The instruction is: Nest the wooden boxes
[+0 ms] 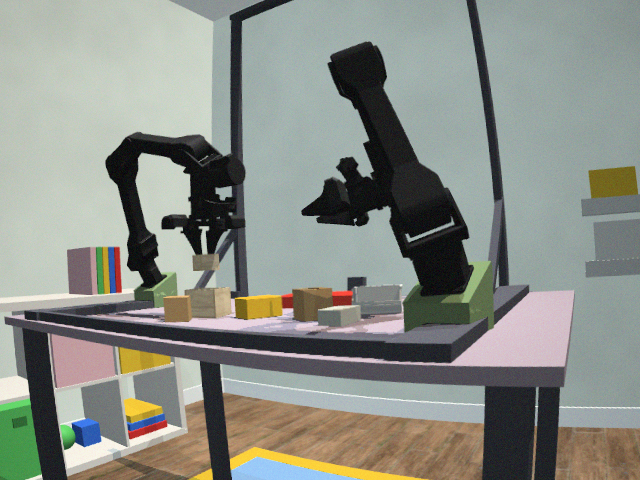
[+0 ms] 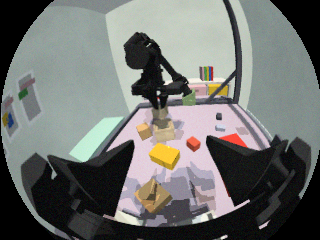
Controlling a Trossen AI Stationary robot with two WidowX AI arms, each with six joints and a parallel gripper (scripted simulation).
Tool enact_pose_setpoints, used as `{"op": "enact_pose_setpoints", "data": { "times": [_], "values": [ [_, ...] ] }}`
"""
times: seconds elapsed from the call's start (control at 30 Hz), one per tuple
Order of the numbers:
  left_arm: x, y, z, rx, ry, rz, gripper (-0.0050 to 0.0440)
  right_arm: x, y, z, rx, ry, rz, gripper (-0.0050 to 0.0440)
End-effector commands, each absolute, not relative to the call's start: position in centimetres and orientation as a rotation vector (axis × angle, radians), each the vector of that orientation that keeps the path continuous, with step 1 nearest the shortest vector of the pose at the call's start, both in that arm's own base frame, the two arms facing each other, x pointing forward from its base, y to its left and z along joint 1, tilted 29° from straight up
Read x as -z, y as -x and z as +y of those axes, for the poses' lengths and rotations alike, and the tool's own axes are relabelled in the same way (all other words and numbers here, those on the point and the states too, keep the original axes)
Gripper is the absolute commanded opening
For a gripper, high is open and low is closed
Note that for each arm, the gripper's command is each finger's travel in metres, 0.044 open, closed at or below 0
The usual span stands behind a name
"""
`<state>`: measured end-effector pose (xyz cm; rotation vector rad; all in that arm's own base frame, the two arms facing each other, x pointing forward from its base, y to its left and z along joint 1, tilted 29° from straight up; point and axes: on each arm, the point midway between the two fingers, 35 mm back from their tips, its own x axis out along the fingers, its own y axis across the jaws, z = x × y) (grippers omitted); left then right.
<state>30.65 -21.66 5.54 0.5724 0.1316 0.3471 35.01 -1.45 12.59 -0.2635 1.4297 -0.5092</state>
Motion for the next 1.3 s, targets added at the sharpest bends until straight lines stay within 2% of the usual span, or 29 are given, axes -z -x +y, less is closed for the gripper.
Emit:
{"op": "enact_pose_setpoints", "data": {
  "times": [0.0, 0.43, 1.27],
  "values": [
    [-5.85, -30.01, -21.61, -0.359, -0.547, 0.105, 0.0400, -13.19, -35.38, -1.33, 0.511, 0.255, 1.409, 0.0180],
    [-6.34, -30.17, -21.78, -0.361, -0.524, 0.097, 0.0400, -13.07, -35.63, -1.32, 0.568, 0.194, 1.387, 0.0180],
    [-6.34, -30.17, -21.78, -0.361, -0.524, 0.097, 0.0400, -12.92, -35.37, -1.37, 1.076, -0.444, 1.072, 0.0180]
  ]
}}
